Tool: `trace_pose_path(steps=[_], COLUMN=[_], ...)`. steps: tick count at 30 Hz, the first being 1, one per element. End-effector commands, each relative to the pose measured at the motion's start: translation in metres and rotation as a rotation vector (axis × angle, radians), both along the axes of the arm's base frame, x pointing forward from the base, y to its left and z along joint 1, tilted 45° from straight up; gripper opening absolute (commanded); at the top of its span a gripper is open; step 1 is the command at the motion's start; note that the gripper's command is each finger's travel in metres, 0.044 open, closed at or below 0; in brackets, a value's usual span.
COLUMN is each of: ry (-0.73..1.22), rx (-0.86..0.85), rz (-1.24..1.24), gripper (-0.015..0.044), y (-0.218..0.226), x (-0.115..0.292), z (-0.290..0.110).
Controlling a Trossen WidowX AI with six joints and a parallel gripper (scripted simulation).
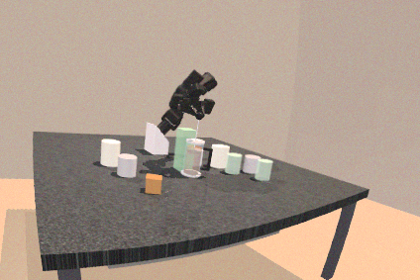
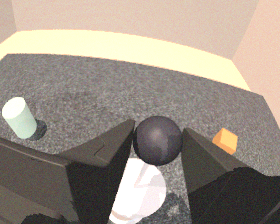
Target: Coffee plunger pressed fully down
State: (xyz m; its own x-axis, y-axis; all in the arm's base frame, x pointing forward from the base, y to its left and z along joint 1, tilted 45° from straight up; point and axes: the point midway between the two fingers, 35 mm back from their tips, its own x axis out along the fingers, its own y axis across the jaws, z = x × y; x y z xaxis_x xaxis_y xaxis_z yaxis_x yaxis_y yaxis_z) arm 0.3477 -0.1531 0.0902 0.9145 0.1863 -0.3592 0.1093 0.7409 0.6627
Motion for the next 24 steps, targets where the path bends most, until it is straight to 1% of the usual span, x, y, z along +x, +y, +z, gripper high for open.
trace_pose_path(steps=[1,24], ry=[0.051,0.044], rx=[0.047,0.051], rz=[0.031,0.029], gripper=[0.0122,0.0122], y=[0.021,0.045], x=[-0.002,0.009], z=[-0.024,-0.048])
